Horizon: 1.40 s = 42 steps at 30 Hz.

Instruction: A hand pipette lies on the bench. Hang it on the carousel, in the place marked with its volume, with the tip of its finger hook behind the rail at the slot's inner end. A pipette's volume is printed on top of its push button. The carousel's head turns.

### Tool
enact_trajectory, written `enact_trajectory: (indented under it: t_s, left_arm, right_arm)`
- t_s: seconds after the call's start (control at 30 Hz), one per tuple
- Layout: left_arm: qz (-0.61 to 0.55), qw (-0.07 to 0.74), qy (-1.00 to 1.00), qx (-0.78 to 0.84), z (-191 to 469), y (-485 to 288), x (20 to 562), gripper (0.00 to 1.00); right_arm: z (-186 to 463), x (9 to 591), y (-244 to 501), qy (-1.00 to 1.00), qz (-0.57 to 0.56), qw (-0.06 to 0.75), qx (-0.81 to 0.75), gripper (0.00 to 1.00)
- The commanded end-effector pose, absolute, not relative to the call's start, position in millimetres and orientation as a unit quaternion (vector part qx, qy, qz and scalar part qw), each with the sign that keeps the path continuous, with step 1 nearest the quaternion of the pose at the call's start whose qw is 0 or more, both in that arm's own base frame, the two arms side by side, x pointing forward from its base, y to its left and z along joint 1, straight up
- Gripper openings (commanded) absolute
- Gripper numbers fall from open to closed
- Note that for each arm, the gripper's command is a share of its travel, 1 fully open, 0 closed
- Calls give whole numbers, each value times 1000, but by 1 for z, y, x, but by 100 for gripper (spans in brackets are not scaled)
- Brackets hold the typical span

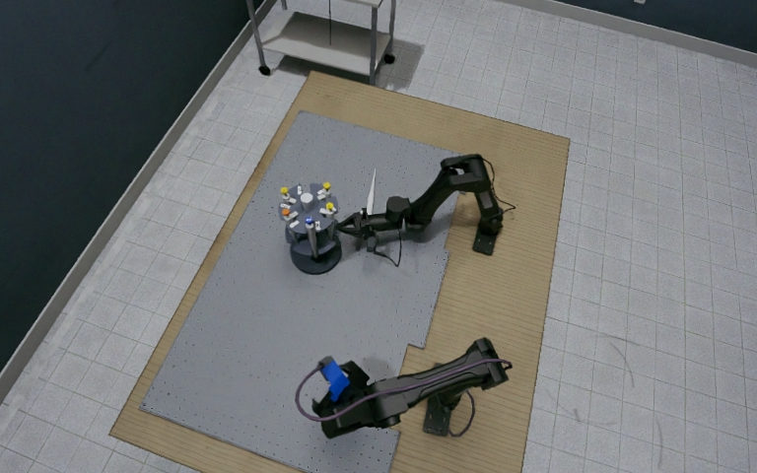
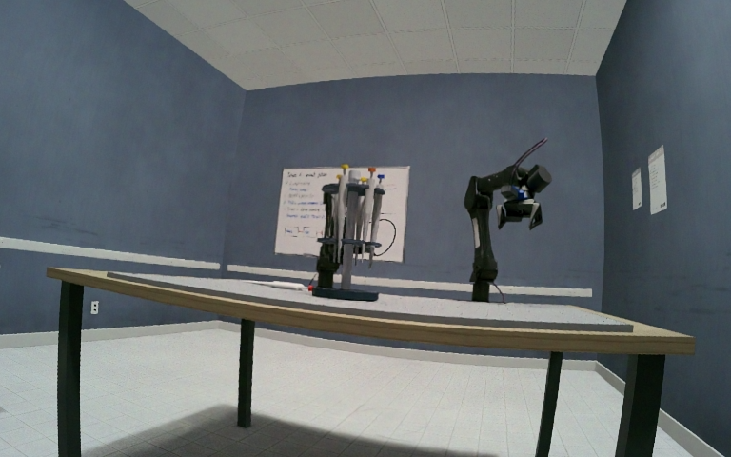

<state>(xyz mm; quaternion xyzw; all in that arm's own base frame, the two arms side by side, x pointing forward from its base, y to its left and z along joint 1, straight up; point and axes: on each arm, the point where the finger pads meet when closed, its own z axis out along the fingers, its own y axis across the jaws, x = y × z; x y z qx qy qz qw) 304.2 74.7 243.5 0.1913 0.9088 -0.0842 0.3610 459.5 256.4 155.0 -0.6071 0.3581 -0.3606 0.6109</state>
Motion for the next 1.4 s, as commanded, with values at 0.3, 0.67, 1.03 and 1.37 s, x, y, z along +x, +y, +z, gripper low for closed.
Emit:
enact_trajectory:
  t_s: [0.3,0.67,1.03,1.37]
  left_arm:
    - [-79,377,901,199,253,76,308,100]
    - [-79,377,901,199,253,76,308,100]
    - [-79,377,901,199,253,76,308,100]
    - [-79,377,901,199,253,76,308,100]
  right_arm:
    - [161,461,258,357,-362,614,-604,0]
    - [157,460,271,401,-400,585,-580,0]
    - [161,457,273,431,-433,565,-554,0]
    - [158,457,291,486,-482,519,-511,0]
